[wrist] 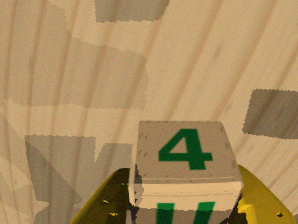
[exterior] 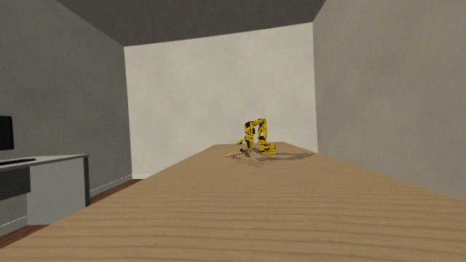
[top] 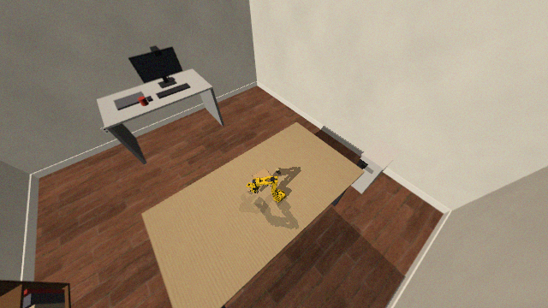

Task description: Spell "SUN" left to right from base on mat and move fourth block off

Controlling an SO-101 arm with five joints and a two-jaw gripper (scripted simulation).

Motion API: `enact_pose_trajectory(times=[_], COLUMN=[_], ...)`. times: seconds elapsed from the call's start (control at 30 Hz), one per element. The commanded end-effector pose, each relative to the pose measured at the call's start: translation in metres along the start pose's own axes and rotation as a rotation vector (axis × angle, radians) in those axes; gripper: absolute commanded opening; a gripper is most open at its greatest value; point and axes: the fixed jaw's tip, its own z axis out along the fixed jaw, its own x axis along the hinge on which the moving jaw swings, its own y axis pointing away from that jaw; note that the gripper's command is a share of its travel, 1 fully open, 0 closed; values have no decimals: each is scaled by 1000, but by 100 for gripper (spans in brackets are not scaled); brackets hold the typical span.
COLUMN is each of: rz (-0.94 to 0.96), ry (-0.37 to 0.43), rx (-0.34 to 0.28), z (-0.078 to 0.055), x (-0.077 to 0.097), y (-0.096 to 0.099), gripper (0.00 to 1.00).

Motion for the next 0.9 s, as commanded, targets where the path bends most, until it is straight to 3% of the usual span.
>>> enact_pose_trajectory(times=[0.0, 0.87], rz=[0, 0], ry=[-56, -56], rx=[-37, -37], z=[-9, 3], x=[-6, -7], y=[5, 6], gripper=[0, 0])
